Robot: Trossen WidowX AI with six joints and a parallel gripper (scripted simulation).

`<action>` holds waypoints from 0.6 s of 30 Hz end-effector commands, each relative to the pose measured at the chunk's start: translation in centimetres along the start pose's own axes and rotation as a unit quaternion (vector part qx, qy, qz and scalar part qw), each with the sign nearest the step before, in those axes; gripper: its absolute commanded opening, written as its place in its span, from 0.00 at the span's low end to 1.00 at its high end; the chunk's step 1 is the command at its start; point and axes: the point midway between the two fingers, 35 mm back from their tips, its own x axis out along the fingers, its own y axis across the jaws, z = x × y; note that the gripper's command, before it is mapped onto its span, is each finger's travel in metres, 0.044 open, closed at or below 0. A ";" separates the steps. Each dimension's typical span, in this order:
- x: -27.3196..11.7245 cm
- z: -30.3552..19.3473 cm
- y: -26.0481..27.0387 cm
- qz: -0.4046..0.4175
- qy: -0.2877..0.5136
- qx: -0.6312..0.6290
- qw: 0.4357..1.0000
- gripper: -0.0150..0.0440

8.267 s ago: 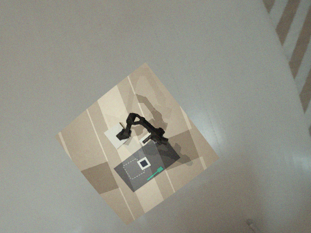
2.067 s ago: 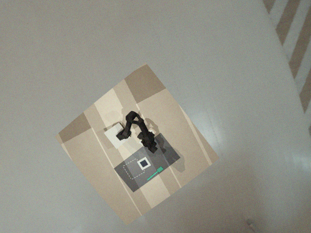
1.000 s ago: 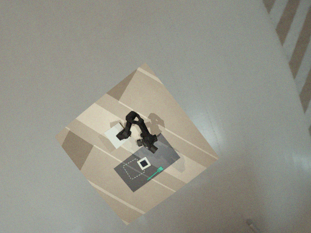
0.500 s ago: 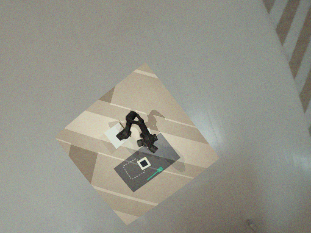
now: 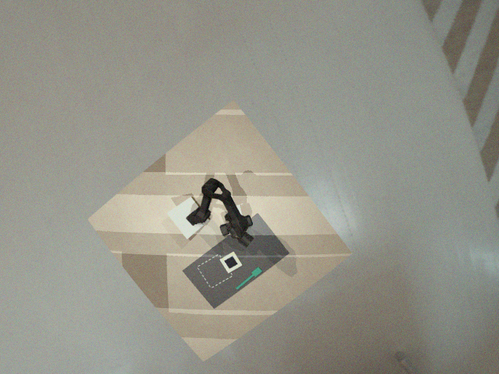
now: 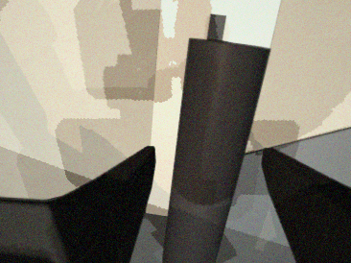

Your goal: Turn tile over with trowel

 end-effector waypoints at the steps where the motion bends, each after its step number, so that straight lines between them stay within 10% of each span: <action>1: 0.0 0.0 -0.1 -0.003 0.000 -0.003 1.000 0.71; 18: -4.5 0.0 -0.1 -0.002 -0.001 0.058 0.998 0.71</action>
